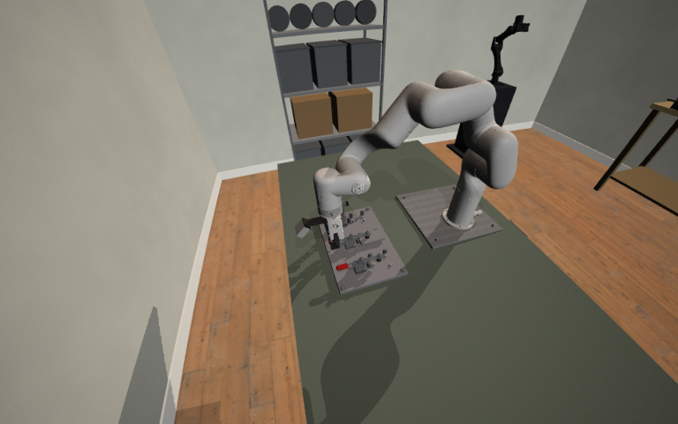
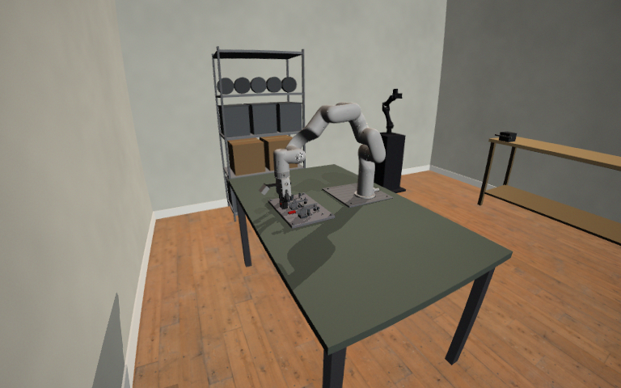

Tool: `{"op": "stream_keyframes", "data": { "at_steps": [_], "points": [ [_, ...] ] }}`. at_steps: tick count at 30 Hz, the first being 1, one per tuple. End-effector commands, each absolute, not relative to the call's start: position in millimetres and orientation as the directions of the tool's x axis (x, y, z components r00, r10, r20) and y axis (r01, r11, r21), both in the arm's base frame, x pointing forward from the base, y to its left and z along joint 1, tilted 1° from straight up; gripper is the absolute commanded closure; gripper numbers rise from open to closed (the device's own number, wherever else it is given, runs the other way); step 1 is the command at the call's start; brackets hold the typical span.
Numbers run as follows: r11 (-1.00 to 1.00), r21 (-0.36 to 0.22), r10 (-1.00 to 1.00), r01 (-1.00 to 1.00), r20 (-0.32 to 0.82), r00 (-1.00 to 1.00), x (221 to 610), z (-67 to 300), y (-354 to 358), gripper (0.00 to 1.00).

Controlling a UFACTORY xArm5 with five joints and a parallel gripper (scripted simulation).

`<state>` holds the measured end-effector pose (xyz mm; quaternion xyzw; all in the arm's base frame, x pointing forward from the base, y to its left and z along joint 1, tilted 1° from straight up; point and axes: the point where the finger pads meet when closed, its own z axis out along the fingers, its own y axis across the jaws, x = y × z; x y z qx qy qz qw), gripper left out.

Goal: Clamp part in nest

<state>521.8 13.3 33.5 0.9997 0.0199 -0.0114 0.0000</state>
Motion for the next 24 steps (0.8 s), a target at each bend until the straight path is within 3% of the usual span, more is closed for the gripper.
{"op": "stream_keyframes", "data": {
  "at_steps": [1, 24],
  "points": [
    [-0.999, 0.000, 0.039, 0.039, -0.021, 0.999, 522.3, 34.3, 13.2, 1.00],
    [-0.999, 0.000, 0.039, 0.039, -0.021, 0.999, 523.9, 29.9, 13.2, 1.00]
  ]
}}
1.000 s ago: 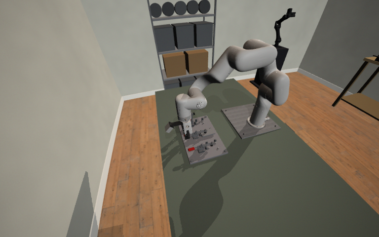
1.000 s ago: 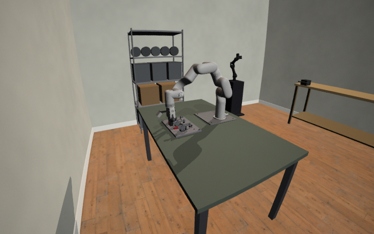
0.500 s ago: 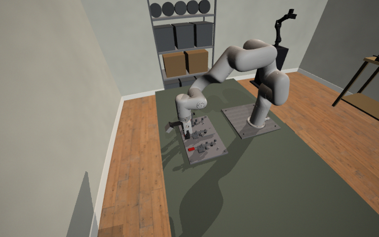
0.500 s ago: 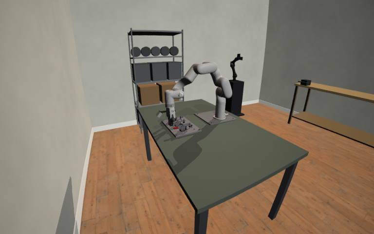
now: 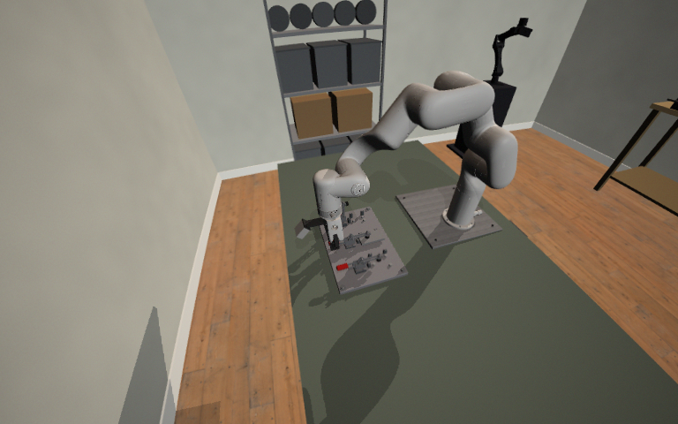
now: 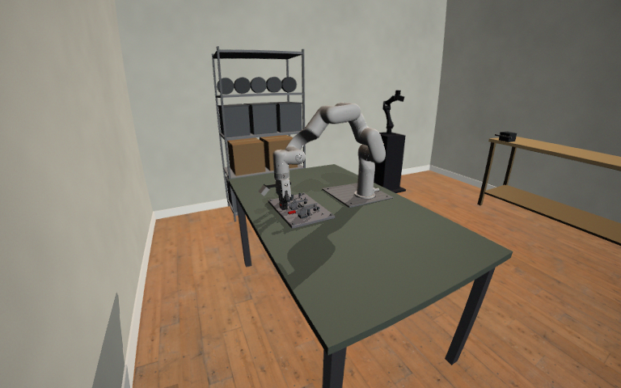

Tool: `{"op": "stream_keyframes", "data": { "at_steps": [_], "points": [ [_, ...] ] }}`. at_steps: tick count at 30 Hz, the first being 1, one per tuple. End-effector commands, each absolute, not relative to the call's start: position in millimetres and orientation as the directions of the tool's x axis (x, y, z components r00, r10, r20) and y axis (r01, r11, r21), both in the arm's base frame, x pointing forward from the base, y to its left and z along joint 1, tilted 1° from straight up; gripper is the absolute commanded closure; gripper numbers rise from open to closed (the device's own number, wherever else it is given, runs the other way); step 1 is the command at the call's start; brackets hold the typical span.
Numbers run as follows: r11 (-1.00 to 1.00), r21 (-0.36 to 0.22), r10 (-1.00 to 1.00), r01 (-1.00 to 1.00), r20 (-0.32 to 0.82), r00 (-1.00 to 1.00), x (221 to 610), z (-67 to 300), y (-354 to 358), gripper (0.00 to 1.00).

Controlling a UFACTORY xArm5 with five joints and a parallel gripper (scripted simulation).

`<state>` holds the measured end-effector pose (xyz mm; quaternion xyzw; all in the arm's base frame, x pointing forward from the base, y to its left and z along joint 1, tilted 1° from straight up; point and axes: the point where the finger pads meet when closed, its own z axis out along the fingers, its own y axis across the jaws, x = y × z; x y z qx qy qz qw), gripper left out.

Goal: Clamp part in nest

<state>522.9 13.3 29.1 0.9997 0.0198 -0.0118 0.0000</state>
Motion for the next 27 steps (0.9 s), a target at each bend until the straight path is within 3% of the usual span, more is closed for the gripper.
{"op": "stream_keyframes", "data": {
  "at_steps": [1, 17, 18, 27],
  "points": [
    [-0.999, 0.000, 0.039, 0.039, -0.021, 0.999, 523.9, 29.8, 13.2, 1.00],
    [-0.999, 0.000, 0.039, 0.039, -0.021, 0.999, 523.9, 29.8, 13.2, 1.00],
    [-0.999, 0.000, 0.039, 0.039, -0.021, 0.999, 523.9, 29.8, 13.2, 0.53],
    [-0.999, 0.000, 0.039, 0.039, -0.021, 0.999, 523.9, 29.8, 13.2, 0.53]
  ]
}}
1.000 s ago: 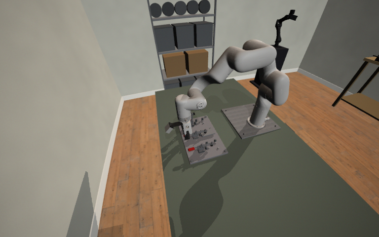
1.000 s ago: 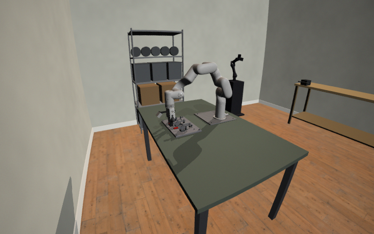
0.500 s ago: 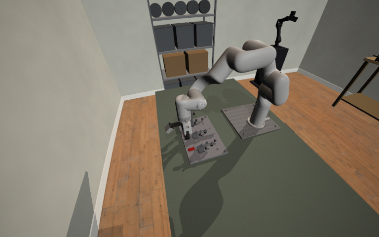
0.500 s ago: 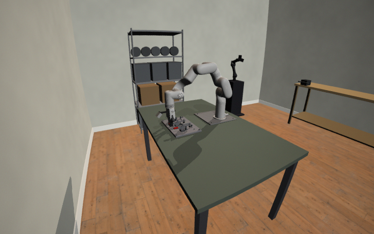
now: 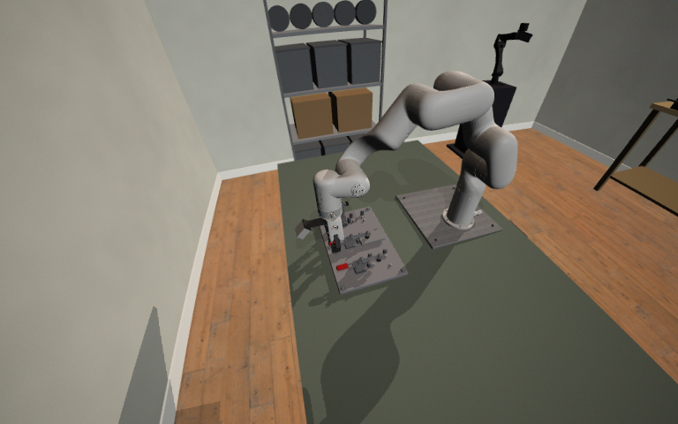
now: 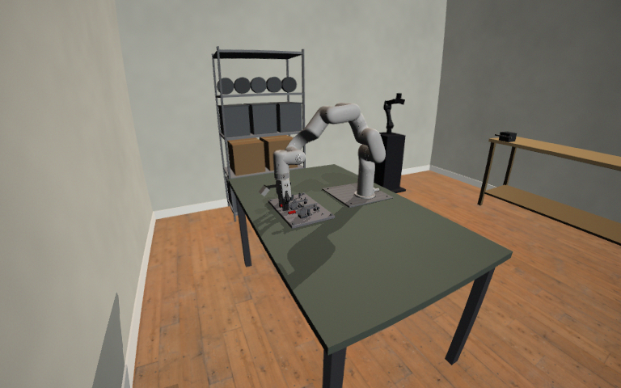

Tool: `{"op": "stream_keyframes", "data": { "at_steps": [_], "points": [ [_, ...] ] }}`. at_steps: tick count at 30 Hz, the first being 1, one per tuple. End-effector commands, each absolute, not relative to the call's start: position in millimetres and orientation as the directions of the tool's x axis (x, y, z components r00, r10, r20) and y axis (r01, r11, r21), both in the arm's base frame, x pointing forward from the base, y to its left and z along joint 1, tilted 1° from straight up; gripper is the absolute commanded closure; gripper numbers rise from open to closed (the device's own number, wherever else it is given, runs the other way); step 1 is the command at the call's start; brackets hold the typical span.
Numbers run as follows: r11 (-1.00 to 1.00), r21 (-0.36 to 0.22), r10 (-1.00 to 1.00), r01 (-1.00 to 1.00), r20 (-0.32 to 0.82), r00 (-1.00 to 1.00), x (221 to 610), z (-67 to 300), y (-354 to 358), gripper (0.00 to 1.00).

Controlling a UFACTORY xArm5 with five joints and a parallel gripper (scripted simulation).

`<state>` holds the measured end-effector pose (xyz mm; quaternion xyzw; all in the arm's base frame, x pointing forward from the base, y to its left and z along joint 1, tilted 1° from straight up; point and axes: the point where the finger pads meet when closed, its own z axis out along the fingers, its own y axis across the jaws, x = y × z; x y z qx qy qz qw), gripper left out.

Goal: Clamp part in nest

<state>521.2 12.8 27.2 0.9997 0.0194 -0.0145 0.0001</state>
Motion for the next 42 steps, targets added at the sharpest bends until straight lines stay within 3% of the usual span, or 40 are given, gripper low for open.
{"op": "stream_keyframes", "data": {
  "at_steps": [1, 23, 42],
  "points": [
    [-0.999, 0.000, 0.039, 0.039, -0.021, 0.999, 523.9, 29.8, 13.2, 0.53],
    [-0.999, 0.000, 0.039, 0.039, -0.021, 0.999, 524.0, 32.8, 13.2, 0.53],
    [-0.999, 0.000, 0.039, 0.039, -0.021, 0.999, 525.1, 87.1, 13.9, 0.53]
  ]
}}
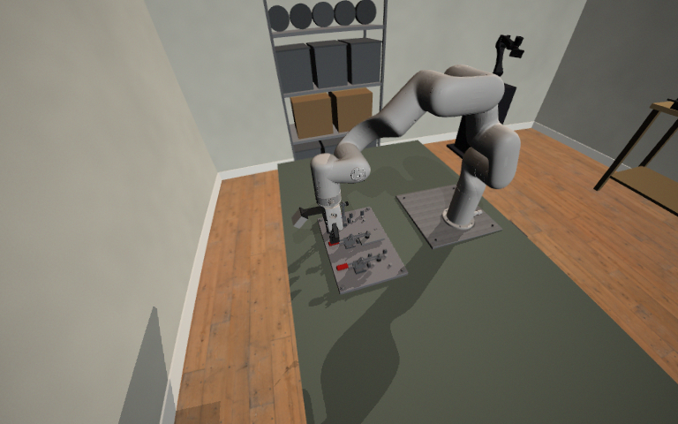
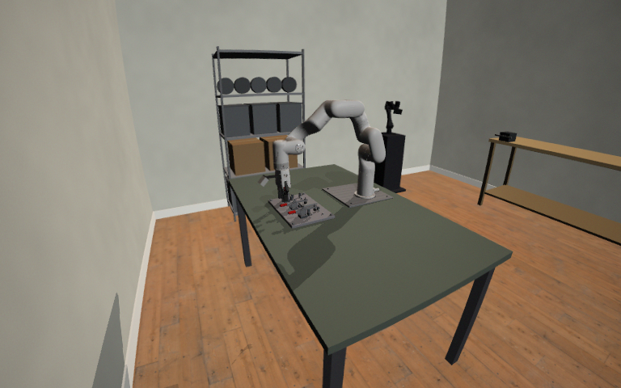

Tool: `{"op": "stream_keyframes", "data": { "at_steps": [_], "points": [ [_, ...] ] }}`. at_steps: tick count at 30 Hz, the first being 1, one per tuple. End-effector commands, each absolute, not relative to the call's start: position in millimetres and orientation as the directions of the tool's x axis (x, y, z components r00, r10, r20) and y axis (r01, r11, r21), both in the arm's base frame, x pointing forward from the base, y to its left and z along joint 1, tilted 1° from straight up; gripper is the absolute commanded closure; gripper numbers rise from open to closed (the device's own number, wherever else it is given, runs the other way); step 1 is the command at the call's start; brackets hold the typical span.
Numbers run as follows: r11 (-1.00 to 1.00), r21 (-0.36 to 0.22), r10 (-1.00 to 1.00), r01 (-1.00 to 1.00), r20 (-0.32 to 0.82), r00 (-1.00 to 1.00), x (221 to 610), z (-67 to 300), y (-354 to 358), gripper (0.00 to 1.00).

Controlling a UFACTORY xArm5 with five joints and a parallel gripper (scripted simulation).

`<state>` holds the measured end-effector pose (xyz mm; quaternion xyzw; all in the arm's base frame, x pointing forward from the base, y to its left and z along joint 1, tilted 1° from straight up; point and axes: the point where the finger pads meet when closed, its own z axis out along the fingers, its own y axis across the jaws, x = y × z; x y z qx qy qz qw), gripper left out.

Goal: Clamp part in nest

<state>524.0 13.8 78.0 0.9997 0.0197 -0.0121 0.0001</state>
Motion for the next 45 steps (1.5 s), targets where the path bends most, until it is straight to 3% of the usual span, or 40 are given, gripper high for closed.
{"op": "stream_keyframes", "data": {
  "at_steps": [1, 31, 45],
  "points": [
    [-0.999, 0.000, 0.039, 0.039, -0.021, 0.999, 525.2, 88.3, 13.9, 0.53],
    [-0.999, 0.000, 0.039, 0.039, -0.021, 0.999, 525.4, 97.7, 14.0, 0.53],
    [-0.999, 0.000, 0.039, 0.039, -0.021, 0.999, 526.2, 139.8, 14.5, 0.53]
  ]
}}
